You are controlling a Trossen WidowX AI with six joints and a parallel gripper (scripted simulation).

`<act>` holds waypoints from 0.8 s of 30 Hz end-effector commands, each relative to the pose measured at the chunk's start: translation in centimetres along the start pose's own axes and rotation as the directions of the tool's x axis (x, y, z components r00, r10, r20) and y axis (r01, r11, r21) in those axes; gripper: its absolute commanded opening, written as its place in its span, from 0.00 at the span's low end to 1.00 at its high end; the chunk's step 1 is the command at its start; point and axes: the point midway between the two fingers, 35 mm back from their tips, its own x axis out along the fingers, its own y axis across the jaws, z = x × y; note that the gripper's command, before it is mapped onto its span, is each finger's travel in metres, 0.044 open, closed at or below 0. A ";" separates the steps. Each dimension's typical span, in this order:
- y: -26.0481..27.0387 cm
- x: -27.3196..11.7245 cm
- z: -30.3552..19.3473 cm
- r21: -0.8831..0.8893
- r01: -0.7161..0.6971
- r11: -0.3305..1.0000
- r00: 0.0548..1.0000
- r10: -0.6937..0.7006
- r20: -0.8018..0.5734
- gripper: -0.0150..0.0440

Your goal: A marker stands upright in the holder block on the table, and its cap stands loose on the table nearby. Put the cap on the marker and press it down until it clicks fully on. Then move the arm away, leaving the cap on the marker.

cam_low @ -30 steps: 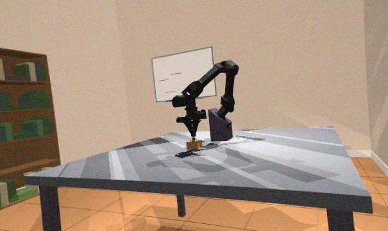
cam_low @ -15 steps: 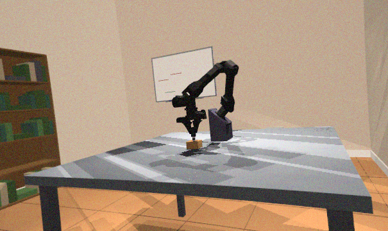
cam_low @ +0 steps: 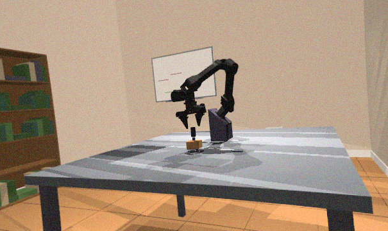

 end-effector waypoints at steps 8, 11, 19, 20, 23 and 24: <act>-0.1 -4.0 0.0 0.119 0.026 0.993 1.000 -0.025 -0.004 0.87; -0.1 -3.8 -0.1 0.387 0.025 0.922 1.000 -0.026 -0.003 0.73; 0.1 -3.2 -0.2 0.901 0.012 0.434 1.000 -0.027 0.000 0.38; 0.1 -3.2 -0.2 0.919 0.011 0.395 1.000 -0.027 0.000 0.33; 0.1 -3.2 -0.2 0.924 0.010 0.381 1.000 -0.027 0.000 0.25; 0.1 -3.2 -0.2 0.924 0.010 0.381 1.000 -0.027 0.000 0.25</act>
